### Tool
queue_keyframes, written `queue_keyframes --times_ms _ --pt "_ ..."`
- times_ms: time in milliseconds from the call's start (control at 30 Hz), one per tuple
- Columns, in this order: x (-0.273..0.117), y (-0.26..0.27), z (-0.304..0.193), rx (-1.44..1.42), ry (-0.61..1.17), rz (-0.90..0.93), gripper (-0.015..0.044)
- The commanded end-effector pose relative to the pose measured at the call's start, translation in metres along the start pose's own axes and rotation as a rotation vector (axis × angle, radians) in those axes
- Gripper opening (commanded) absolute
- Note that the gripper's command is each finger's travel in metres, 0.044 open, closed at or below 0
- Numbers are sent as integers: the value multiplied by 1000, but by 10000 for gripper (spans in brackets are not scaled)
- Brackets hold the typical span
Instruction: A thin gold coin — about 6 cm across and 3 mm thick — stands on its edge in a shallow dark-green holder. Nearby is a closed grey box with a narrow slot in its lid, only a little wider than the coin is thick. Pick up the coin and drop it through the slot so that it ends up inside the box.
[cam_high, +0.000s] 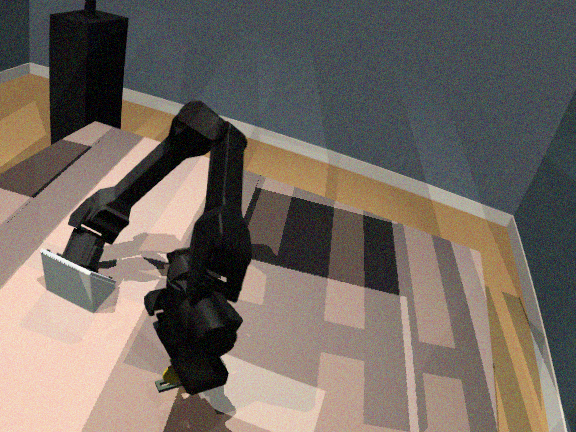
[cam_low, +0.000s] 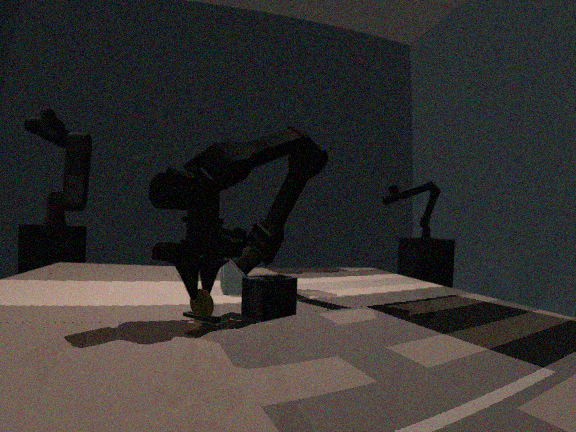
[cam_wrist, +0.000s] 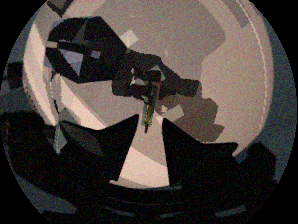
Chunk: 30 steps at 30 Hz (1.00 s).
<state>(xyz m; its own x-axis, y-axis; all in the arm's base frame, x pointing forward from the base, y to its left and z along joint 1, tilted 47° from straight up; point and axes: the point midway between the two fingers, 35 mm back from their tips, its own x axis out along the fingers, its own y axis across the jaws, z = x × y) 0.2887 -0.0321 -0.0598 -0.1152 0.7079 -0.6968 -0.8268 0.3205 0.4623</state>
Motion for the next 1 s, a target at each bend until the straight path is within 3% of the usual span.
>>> queue_keyframes --times_ms 0,533,733,967 --pt "8 2 0 8 -4 6 161" --pt "31 4 0 7 -6 8 161" --pt "31 4 0 7 -6 8 3" --pt "31 4 0 7 -6 8 0"
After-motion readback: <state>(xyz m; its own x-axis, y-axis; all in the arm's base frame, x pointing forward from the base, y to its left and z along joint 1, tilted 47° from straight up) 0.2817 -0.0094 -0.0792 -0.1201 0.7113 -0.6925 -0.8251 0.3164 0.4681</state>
